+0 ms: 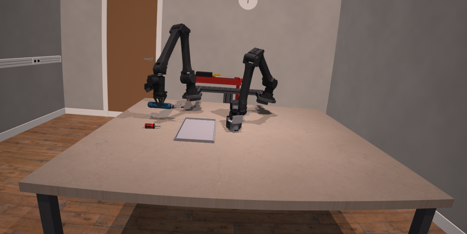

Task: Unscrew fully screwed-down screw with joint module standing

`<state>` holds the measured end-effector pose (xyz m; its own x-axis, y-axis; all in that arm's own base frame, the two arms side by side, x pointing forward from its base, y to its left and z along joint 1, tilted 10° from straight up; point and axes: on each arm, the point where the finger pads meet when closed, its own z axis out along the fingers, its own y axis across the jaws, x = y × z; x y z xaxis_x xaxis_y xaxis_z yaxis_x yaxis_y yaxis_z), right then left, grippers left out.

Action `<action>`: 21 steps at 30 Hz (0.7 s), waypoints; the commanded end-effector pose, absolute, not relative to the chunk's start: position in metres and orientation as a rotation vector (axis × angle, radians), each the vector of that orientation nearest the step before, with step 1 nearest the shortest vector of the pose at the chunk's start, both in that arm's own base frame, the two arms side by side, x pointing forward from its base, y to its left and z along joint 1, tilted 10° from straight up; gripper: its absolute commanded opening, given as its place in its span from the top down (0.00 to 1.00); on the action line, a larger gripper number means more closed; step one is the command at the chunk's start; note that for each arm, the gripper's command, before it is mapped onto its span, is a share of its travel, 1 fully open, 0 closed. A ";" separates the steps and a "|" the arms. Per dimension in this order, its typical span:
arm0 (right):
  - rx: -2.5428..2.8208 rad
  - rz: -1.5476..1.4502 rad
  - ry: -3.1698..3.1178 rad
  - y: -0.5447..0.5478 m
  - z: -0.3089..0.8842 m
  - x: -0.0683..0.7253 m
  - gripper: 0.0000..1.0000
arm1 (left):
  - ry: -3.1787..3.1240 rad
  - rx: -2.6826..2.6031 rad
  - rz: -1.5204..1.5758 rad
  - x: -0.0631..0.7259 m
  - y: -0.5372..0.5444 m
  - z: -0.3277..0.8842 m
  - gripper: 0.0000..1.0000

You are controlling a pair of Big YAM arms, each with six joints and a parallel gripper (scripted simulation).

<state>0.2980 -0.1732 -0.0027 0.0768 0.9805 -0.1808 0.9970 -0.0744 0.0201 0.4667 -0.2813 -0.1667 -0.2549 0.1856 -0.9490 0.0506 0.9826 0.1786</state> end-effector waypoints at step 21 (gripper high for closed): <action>2.139 -0.137 2.016 -0.185 -0.015 0.317 0.58 | 1.814 0.167 0.120 0.471 -0.286 -0.162 0.41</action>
<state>0.2993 -0.1792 -0.0298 0.0781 0.9801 -0.1825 0.9969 -0.0747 0.0255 0.4667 -0.2813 -0.1667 -0.2549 0.1856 -0.9490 0.0506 0.9826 0.1786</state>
